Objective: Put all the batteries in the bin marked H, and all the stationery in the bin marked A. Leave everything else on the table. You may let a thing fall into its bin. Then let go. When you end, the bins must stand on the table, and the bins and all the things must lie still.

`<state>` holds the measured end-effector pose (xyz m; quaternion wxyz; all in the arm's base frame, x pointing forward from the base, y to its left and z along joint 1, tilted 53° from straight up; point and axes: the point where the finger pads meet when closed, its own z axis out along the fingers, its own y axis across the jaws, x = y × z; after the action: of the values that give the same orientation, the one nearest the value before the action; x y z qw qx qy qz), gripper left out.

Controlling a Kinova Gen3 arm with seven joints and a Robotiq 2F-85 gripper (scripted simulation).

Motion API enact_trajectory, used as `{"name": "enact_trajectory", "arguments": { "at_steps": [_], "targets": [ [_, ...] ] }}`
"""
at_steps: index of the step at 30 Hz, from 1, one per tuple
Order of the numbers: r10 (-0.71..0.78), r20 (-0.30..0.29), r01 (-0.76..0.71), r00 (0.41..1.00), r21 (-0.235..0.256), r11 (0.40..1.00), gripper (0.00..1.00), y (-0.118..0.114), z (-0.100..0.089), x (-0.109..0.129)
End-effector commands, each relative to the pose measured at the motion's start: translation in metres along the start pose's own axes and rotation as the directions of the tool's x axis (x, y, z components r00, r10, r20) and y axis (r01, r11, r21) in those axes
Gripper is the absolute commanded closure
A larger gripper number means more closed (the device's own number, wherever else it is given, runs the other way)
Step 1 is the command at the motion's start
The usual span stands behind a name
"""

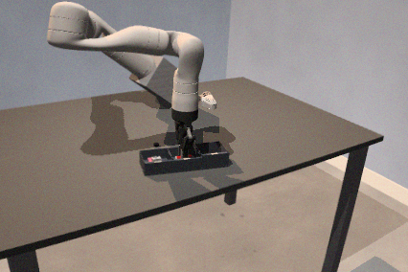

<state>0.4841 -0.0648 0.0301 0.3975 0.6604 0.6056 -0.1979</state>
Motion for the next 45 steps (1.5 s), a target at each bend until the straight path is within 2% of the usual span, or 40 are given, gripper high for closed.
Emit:
{"name": "enact_trajectory", "arguments": {
  "at_steps": [1, 15, 25, 38, 45],
  "targets": [
    [0.000, -0.001, 0.000, 1.000, -0.002, 1.000, 0.71, 0.001, -0.001, 0.000],
    [0.000, -0.001, 0.000, 1.000, -0.002, 1.000, 0.71, 0.001, -0.001, 0.000],
    [0.000, -0.001, 0.000, 1.000, -0.002, 1.000, 0.71, 0.000, -0.011, 0.000],
    [0.000, -0.001, 0.000, 1.000, -0.002, 1.000, 0.71, 0.000, -0.029, 0.000],
    [0.000, -0.001, 0.000, 1.000, -0.002, 1.000, 0.71, 0.000, -0.052, 0.000]
  ]
}}
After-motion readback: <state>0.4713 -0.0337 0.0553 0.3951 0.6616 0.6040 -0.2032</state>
